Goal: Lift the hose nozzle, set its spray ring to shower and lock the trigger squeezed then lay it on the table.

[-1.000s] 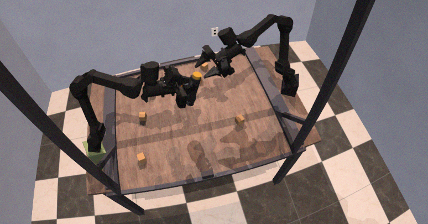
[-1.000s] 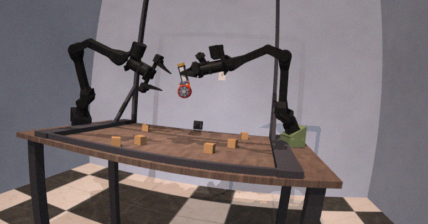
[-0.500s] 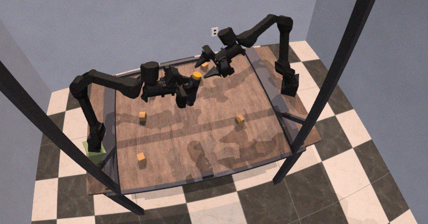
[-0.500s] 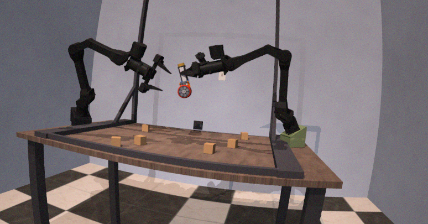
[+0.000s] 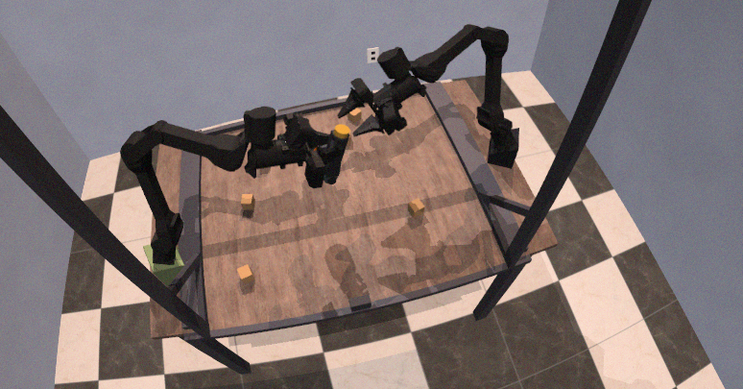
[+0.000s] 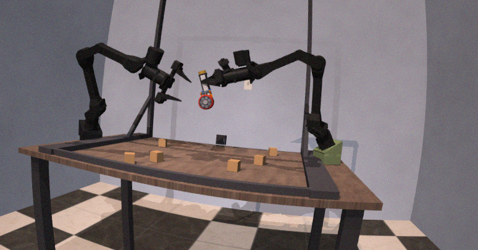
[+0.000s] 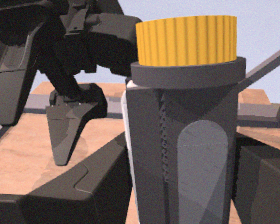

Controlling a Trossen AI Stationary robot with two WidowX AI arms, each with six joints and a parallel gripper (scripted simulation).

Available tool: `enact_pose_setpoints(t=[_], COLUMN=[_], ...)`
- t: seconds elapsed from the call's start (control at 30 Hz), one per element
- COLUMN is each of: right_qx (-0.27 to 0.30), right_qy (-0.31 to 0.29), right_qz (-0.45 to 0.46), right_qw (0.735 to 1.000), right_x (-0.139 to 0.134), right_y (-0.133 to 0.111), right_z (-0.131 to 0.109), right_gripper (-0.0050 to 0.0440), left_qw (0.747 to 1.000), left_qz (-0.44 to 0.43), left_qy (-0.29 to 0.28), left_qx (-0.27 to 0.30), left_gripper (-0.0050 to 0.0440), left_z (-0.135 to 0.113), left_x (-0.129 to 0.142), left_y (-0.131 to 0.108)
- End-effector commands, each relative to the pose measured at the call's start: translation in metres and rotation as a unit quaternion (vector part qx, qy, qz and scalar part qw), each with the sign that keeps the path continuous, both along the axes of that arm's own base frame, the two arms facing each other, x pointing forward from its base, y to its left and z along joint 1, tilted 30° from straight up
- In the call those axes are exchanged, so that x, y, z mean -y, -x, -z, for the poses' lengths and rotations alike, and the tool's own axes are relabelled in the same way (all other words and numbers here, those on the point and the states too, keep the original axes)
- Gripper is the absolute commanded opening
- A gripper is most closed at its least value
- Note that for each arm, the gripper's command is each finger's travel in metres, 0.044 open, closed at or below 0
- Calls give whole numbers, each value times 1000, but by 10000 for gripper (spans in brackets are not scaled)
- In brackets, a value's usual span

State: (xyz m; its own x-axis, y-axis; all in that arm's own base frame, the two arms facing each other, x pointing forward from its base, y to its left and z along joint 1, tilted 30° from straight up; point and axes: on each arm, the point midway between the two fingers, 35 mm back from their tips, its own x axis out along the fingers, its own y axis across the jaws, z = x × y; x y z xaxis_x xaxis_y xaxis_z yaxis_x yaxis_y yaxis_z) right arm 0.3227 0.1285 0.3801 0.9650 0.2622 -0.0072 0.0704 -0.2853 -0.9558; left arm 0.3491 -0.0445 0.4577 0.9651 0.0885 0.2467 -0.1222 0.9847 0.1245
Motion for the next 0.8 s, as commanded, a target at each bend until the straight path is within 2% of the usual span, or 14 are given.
enact_pose_setpoints(t=[0.0, 0.4, 0.63, 0.77], right_qx=[5, 101, 131, 172], right_qy=[-5, -45, -51, -58], right_qz=[2, -34, -47, -58], right_qw=[1000, 993, 989, 982], right_x=[1, -2, 2, 6], right_y=[-2, -25, -27, -23], right_z=[0, 20, 35, 42], right_gripper=[408, 408, 408, 408], left_qw=[1000, 1000, 1000, 1000], left_qz=[1, 1, 1, 1], left_qy=[2, 2, 2, 2], left_qx=[21, 21, 21, 21], left_gripper=[170, 170, 170, 170], left_z=[-15, -15, -15, -15], left_x=[-2, -2, -2, -2], left_y=[9, 9, 9, 9])
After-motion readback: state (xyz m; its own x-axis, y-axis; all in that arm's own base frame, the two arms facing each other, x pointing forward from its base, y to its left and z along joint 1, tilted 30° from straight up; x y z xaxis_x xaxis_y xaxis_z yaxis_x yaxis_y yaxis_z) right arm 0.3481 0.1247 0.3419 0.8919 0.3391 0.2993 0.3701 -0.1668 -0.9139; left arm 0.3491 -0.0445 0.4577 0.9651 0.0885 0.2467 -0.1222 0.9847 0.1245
